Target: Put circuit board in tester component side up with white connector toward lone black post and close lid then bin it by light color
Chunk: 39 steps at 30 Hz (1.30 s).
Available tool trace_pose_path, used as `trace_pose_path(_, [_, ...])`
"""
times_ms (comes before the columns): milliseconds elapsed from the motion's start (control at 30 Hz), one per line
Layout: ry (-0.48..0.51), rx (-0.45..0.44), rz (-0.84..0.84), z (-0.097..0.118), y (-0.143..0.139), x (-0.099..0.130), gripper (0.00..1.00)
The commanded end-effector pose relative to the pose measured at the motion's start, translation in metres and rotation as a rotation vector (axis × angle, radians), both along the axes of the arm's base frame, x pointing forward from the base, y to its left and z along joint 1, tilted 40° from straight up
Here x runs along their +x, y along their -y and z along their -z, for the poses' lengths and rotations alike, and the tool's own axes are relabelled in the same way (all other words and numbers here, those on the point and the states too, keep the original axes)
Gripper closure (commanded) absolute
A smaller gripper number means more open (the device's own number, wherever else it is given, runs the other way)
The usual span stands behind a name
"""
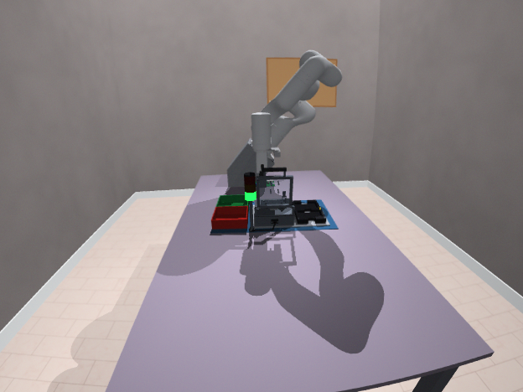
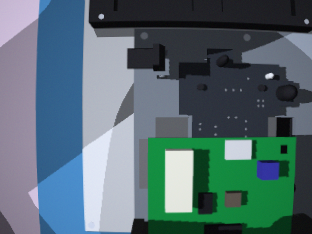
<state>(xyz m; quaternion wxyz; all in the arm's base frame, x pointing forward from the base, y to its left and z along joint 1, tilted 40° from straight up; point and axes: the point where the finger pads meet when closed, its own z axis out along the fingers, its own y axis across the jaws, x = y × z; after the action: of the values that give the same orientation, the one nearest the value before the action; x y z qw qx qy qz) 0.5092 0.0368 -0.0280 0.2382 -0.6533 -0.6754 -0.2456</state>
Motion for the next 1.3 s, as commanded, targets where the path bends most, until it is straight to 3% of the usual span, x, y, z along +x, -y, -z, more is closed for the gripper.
trace_pose_path(0, [0.003, 0.000, 0.001, 0.021, 0.015, -0.011, 0.21])
trace_pose_path(667, [0.003, 0.000, 0.001, 0.122, 0.080, -0.066, 0.21])
trace_pose_path(1267, [0.003, 0.000, 0.001, 0.136, 0.090, -0.074, 0.21])
